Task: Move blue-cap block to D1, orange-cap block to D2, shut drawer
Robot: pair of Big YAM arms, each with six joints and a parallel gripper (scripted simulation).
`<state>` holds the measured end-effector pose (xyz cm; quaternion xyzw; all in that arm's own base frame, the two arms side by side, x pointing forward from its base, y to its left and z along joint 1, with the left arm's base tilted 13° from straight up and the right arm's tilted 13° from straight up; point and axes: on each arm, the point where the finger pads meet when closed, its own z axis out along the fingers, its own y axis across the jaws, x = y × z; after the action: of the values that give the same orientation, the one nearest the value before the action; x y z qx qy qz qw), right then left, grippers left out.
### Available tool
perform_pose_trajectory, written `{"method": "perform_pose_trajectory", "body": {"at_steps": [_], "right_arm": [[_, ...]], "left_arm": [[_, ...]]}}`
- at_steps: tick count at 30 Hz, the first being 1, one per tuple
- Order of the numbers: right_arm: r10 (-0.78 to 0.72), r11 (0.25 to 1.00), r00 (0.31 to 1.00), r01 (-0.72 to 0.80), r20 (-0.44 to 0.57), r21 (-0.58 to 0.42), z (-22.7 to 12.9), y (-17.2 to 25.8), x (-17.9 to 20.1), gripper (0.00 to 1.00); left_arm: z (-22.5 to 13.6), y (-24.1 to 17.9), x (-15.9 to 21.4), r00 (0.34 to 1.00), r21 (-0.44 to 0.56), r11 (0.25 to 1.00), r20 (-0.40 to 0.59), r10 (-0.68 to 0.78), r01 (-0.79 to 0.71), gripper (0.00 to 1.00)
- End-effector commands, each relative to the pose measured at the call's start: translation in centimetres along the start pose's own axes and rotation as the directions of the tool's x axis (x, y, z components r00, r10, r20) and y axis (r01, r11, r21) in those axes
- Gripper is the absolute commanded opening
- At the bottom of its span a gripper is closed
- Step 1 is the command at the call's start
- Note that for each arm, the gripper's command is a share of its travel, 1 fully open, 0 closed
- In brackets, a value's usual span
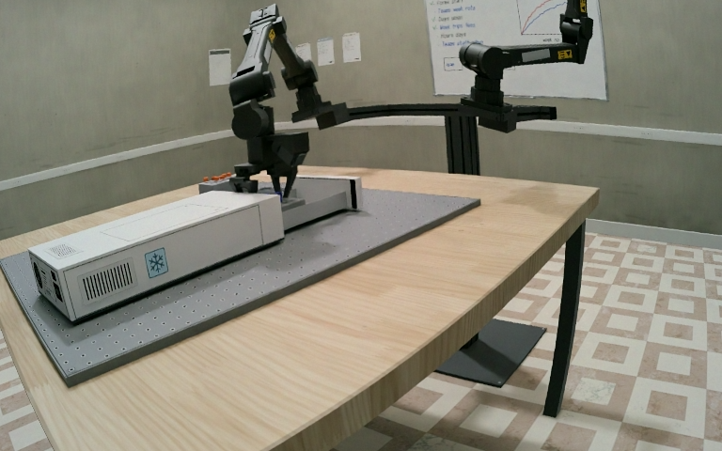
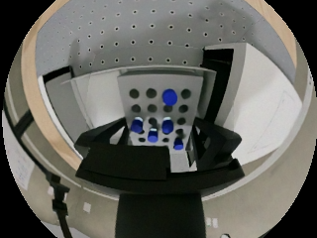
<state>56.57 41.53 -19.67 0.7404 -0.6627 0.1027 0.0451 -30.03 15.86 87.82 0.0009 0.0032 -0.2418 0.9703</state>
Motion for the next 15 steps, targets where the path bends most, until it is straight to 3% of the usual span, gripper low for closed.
{"method": "perform_pose_trajectory", "body": {"at_steps": [1,15], "right_arm": [[0.011,0.997,0.999,-0.014,0.048,0.07,-5.4,-2.9,-1.3,0.0],[0.012,0.998,0.999,-0.015,0.045,0.062,-9.9,-2.7,-2.0,0.0]], "left_arm": [[0.8,0.1,2.4,0.999,0.001,1.0,-0.035,-0.002,0.002,0.0],[0.8,0.1,2.4,0.999,0.001,1.0,-0.035,-0.002,0.002,0.0]]}}
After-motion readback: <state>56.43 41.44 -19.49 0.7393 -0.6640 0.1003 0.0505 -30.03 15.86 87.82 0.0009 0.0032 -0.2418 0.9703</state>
